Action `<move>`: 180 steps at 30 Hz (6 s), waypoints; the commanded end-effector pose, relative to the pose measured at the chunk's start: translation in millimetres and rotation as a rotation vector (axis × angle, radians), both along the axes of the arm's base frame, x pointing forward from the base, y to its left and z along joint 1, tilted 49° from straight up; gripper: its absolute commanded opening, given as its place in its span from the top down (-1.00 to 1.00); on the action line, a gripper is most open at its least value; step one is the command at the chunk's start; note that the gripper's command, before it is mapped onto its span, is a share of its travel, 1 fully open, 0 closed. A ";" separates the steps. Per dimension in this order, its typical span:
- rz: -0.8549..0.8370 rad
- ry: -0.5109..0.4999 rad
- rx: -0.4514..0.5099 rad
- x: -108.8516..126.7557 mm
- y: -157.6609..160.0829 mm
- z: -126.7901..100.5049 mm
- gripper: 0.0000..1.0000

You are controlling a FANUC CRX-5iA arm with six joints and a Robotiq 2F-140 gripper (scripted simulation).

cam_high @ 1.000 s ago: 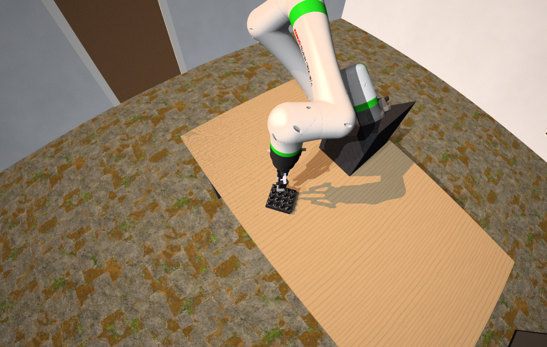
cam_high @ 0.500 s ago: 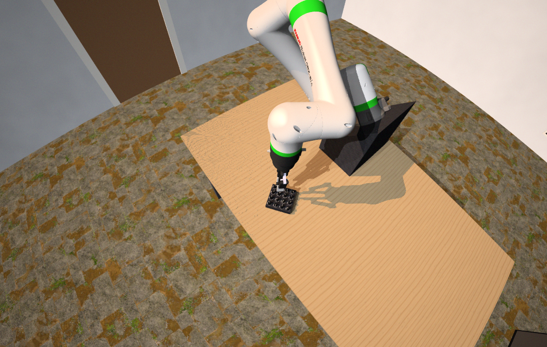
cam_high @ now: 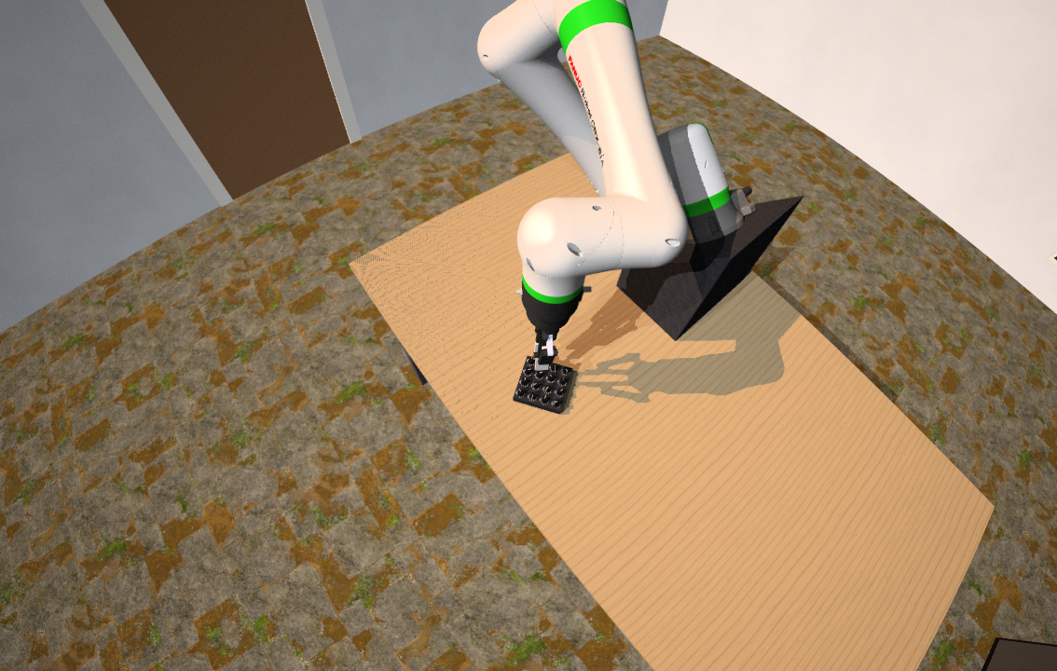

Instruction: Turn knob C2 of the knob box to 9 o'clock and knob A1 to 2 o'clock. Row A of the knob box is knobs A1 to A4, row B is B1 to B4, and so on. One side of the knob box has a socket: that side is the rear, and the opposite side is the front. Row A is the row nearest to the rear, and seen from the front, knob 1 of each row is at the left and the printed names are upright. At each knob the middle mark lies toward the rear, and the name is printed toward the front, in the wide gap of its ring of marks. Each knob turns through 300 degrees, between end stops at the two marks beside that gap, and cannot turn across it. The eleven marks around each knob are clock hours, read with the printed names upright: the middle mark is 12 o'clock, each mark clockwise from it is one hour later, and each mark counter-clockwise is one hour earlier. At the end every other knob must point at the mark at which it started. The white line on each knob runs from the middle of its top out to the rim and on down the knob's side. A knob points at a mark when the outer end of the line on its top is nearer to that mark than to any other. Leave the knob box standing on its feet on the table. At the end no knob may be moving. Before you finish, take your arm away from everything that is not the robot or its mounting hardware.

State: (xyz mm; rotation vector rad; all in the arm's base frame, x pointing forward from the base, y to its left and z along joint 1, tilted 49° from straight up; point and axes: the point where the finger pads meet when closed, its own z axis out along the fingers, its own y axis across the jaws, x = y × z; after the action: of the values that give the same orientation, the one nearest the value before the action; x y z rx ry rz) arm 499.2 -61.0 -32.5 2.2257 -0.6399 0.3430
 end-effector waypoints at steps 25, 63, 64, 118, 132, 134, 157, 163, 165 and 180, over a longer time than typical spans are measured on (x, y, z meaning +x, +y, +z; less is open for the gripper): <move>-0.009 -0.012 0.000 0.3 -5.2 -4.9 0.77; -0.009 -0.012 0.000 1.1 -32.4 -29.6 0.77; -0.009 -0.012 0.000 1.1 -32.5 -29.7 0.77; -0.009 -0.012 0.000 1.4 -36.9 -33.6 0.77; -0.009 -0.012 0.000 1.7 -42.8 -38.8 0.77; -0.009 -0.012 0.000 1.7 -43.1 -39.0 0.77; -0.009 -0.012 0.000 1.7 -43.1 -39.1 0.77; -0.009 -0.012 0.000 1.7 -43.1 -39.1 0.77; -0.009 -0.012 0.000 1.7 -43.1 -39.1 0.77; -0.009 -0.012 0.000 1.7 -43.1 -39.1 0.90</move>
State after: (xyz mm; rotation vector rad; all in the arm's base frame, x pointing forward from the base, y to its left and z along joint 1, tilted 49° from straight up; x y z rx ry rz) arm 500.8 -104.3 -71.6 2.2217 -0.6565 0.3510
